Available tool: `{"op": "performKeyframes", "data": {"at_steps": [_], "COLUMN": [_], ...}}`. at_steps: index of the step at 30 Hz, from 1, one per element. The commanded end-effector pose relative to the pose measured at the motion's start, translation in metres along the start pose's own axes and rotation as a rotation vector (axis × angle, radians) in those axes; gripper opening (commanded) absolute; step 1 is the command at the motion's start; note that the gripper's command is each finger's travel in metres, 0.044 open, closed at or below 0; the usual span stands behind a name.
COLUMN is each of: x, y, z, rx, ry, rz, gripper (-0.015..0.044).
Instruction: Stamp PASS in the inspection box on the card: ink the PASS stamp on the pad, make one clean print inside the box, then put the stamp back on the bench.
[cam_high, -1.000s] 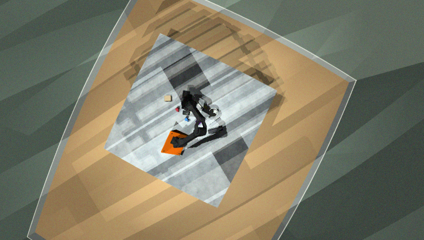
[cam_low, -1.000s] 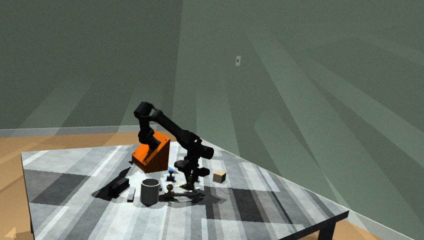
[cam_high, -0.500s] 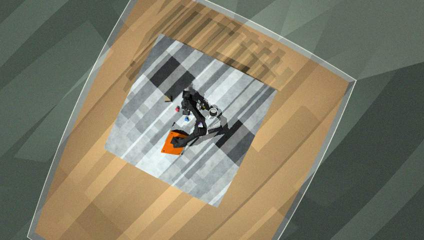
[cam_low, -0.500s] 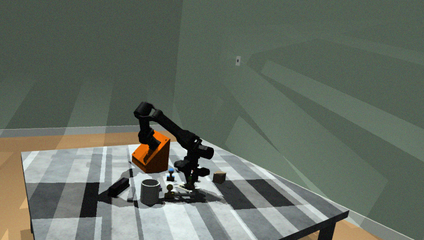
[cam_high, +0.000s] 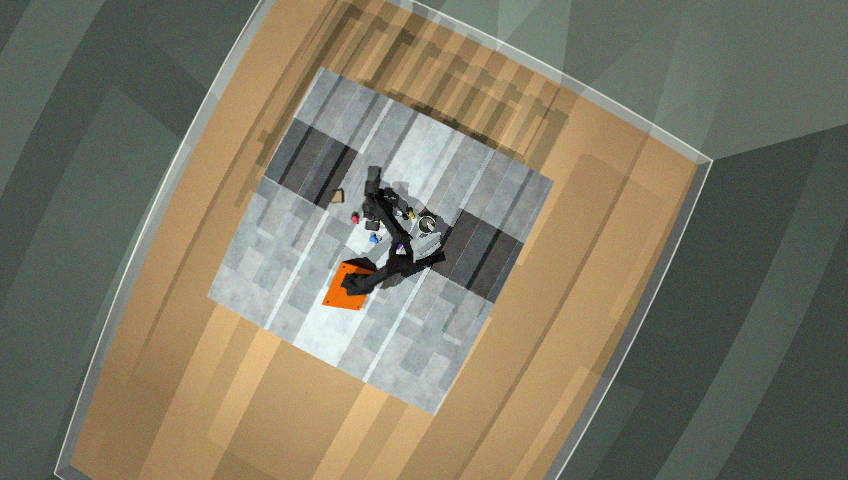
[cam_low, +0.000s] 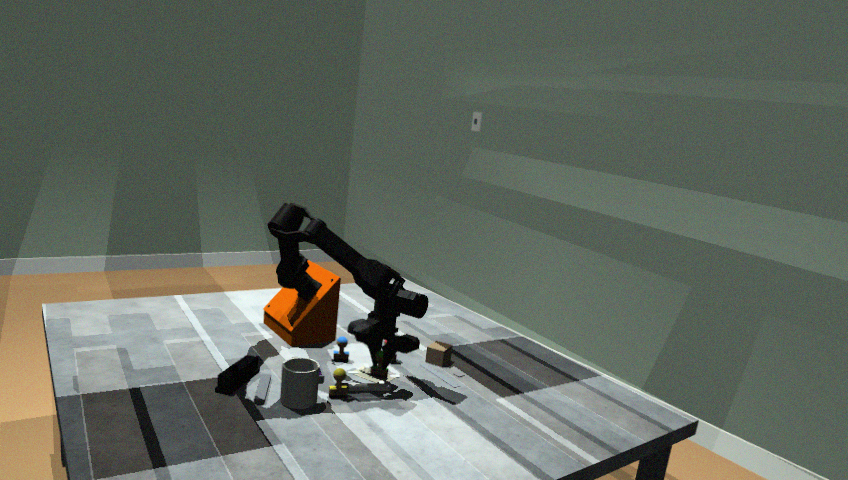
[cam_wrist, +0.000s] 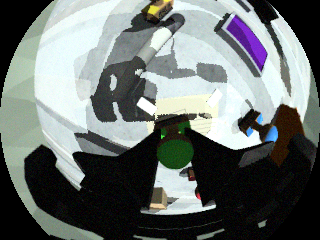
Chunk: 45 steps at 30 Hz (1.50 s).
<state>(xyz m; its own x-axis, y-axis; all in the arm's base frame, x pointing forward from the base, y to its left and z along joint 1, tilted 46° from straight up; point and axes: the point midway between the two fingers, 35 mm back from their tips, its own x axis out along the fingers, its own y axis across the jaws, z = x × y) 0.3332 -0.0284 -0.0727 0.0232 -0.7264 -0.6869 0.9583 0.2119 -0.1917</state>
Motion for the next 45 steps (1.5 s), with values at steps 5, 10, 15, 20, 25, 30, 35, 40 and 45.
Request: {"op": "performKeyframes", "data": {"at_steps": [5, 10, 15, 20, 25, 30, 35, 40, 45], "x": [-0.006, -0.006, -0.012, -0.02, -0.028, -0.036, -0.044, -0.052, -0.06], "y": [0.001, 0.001, 0.002, 0.003, 0.003, 0.003, 0.003, 0.003, 0.003], "z": [0.001, 0.001, 0.001, 0.001, 0.001, 0.001, 0.001, 0.001, 0.001], "rx": [0.005, 0.005, 0.005, 0.005, 0.005, 0.005, 0.005, 0.005, 0.005], "ry": [-0.003, -0.003, -0.003, -0.002, -0.001, 0.0, 0.0, 0.0, 0.0], "rz": [0.005, 0.005, 0.006, 0.006, 0.006, 0.007, 0.007, 0.006, 0.006], "gripper": [0.0, 0.0, 0.0, 0.0, 0.0, 0.0, 0.0, 0.0, 0.0]}}
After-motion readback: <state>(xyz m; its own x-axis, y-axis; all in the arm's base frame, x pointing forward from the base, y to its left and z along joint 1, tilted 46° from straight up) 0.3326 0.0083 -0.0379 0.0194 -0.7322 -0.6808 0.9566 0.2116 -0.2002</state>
